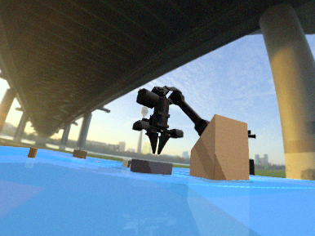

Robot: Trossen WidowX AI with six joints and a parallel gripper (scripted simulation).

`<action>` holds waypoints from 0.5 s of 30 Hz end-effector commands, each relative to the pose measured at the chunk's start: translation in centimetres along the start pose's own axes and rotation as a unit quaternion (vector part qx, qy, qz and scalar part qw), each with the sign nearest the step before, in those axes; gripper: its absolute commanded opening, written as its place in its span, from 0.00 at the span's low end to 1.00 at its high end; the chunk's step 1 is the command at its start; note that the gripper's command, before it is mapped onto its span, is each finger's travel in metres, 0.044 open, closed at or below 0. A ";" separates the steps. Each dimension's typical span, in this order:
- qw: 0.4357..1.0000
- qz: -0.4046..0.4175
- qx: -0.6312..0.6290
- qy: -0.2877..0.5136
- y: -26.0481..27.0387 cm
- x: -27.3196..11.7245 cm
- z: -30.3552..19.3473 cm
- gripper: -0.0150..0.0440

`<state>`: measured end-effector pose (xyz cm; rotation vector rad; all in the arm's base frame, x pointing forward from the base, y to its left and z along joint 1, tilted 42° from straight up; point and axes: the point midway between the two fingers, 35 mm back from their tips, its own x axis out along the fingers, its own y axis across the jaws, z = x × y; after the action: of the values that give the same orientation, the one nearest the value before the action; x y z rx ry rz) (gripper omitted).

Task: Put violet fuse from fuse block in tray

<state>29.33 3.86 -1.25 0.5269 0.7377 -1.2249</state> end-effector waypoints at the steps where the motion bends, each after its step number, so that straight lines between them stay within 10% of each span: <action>1: 1.000 -0.003 -0.003 -0.004 -0.1 0.6 0.0 0.38; 15: 1.000 -0.003 -0.003 -0.004 -0.1 2.0 0.1 0.38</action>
<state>29.67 2.92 -2.31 0.5272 0.7361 -1.2245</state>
